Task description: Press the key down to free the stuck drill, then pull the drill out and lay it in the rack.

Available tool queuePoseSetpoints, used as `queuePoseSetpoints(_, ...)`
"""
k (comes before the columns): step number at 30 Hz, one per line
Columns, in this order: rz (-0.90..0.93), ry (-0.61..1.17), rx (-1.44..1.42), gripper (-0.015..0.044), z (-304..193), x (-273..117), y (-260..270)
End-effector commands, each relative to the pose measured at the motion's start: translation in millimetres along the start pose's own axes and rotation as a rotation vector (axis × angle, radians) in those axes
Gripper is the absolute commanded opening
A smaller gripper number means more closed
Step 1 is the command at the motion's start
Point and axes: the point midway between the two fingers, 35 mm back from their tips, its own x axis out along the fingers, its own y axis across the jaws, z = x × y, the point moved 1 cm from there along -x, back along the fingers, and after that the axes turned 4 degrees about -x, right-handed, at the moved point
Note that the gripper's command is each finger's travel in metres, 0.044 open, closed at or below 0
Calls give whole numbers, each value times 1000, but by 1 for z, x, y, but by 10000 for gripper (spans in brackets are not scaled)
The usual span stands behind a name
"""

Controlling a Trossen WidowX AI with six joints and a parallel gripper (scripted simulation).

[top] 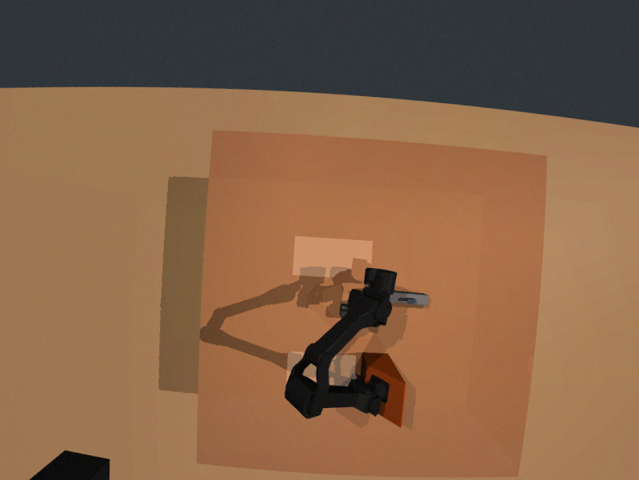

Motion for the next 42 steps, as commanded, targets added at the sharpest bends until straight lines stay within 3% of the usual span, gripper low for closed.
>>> queuePoseSetpoints(1,-1,0,-1,177,0,0,0)
queuePoseSetpoints(7,-1,0,-1,20,0,0,0)
queuePoseSetpoints(10,-1,0,-1,0,0,0,0)
queuePoseSetpoints(42,4,-6,10,0,33,-3,-1)
